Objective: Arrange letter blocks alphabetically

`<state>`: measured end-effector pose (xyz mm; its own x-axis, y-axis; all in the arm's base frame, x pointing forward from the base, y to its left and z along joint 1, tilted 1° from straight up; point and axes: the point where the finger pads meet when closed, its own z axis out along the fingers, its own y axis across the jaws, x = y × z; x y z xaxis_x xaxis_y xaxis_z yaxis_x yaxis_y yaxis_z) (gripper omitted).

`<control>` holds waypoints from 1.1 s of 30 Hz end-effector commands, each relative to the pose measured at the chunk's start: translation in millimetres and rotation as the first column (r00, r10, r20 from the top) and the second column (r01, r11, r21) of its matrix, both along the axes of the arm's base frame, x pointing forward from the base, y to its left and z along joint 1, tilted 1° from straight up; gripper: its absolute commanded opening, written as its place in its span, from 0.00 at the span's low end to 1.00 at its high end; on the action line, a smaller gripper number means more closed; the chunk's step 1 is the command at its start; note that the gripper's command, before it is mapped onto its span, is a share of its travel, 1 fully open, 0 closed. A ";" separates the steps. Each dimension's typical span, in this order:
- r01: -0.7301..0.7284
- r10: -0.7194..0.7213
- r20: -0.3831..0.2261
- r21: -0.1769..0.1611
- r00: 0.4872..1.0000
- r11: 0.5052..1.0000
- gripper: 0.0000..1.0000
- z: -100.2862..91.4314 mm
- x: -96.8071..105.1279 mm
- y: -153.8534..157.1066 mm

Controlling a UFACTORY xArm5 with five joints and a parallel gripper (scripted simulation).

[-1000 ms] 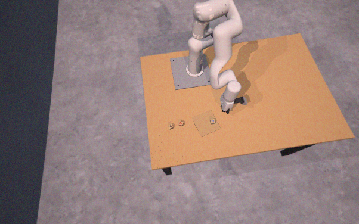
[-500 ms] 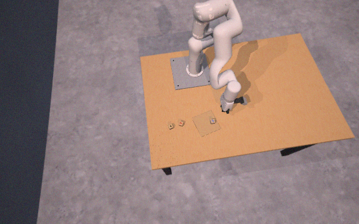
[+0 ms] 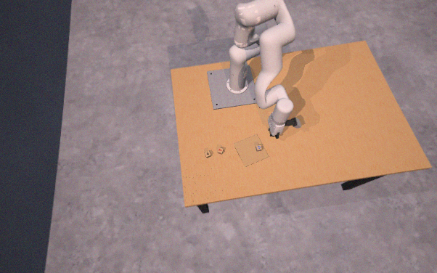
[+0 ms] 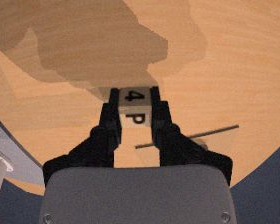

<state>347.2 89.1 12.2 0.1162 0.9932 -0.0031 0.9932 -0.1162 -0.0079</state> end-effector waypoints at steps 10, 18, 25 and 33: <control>0.000 0.000 0.003 0.001 1.000 1.000 0.21 35.2 1.6 -0.2; 0.000 0.000 0.003 0.001 1.000 1.000 0.21 89.5 2.1 -0.6; 0.000 0.000 0.003 0.001 1.000 1.000 0.21 99.9 2.1 -0.7; 0.000 0.000 0.003 0.001 1.000 1.000 0.21 100.0 3.1 -2.1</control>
<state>347.9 88.0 110.5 0.1161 0.9932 -0.0035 0.9932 -0.1161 -0.0092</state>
